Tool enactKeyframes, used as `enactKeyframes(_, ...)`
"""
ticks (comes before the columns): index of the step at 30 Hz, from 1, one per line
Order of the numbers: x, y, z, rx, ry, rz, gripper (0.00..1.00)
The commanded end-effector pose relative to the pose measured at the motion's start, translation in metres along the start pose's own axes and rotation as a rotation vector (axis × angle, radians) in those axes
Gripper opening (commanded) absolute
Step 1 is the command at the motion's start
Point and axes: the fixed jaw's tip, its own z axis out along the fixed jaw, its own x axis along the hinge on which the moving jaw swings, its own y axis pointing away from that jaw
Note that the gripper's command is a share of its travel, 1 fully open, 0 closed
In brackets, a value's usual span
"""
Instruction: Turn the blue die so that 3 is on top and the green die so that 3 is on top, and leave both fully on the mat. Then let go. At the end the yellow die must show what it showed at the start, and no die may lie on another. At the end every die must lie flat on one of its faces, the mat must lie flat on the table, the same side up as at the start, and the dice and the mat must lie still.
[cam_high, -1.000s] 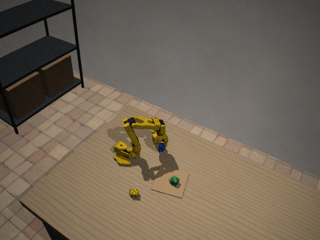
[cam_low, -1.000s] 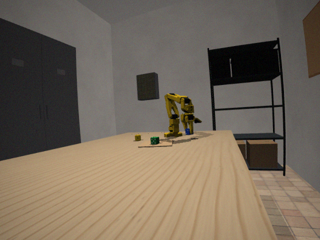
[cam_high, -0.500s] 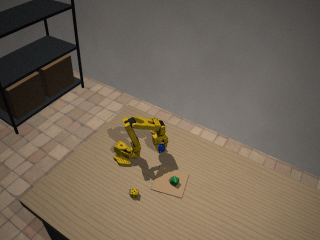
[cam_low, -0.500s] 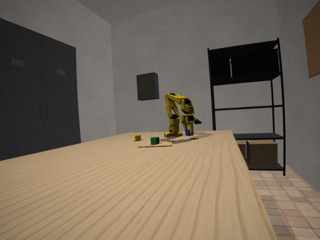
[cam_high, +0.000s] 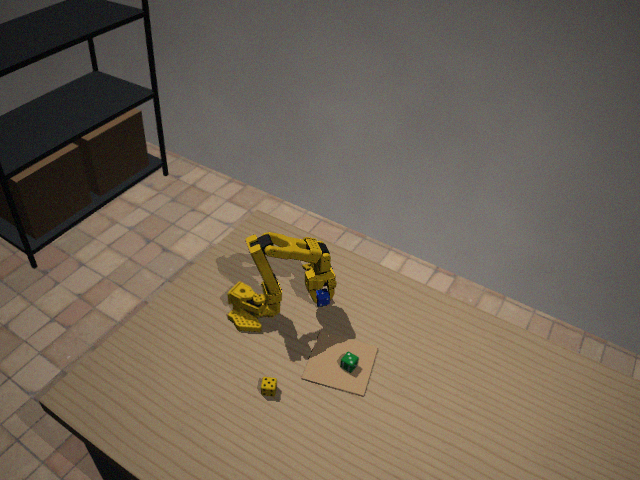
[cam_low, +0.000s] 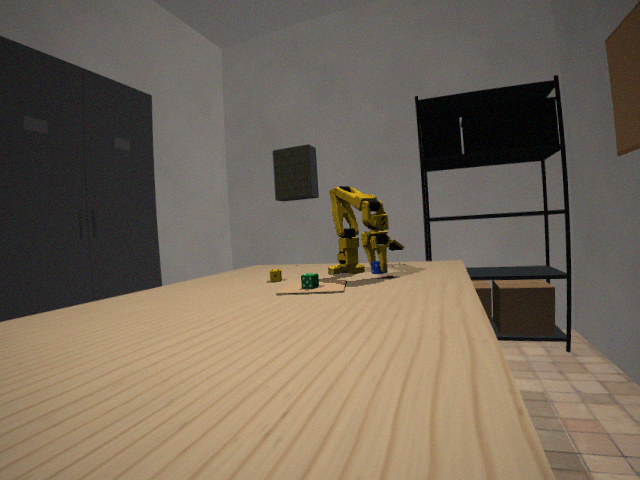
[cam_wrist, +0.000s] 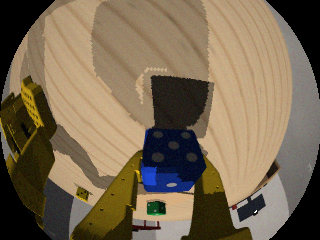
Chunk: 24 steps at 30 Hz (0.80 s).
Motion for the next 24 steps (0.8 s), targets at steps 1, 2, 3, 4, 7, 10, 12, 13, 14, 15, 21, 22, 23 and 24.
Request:
enactKeyframes(1, -0.0012, -0.0027, -0.0006, 0.019, -0.002, -0.013, 0.0)
enactKeyframes(2, -0.0012, -0.0027, -0.0003, 0.019, -0.002, -0.013, 0.0)
enactKeyframes(3, -0.0012, -0.0028, 0.0003, 0.019, -0.002, -0.013, 0.0)
enactKeyframes(4, -0.0012, -0.0028, 0.0009, 0.019, -0.002, -0.013, 0.0)
enactKeyframes(7, -0.0012, -0.0028, 0.0031, 0.019, -0.002, -0.013, 0.0)
enactKeyframes(10, -0.0013, -0.0028, 0.0047, 0.019, -0.002, -0.013, 0.0)
enactKeyframes(12, -0.0013, -0.0028, 0.005, 0.019, -0.002, -0.013, 0.0)
enactKeyframes(13, -0.0013, -0.0028, 0.005, 0.019, -0.002, -0.013, 0.0)
enactKeyframes(14, -0.0013, -0.0028, 0.005, 0.019, -0.002, -0.013, 0.0)
enactKeyframes(15, -0.0013, -0.0028, 0.005, 0.019, -0.002, -0.013, 0.0)
enactKeyframes(21, -0.0013, -0.0028, 0.0065, 0.019, -0.002, -0.013, 0.0)
enactKeyframes(22, -0.0013, -0.0028, 0.0071, 0.019, -0.002, -0.013, 0.0)
enactKeyframes(23, -0.0013, -0.0028, 0.0077, 0.019, -0.002, -0.013, 0.0)
enactKeyframes(24, -0.0013, -0.0028, 0.0082, 0.019, -0.002, -0.013, 0.0)
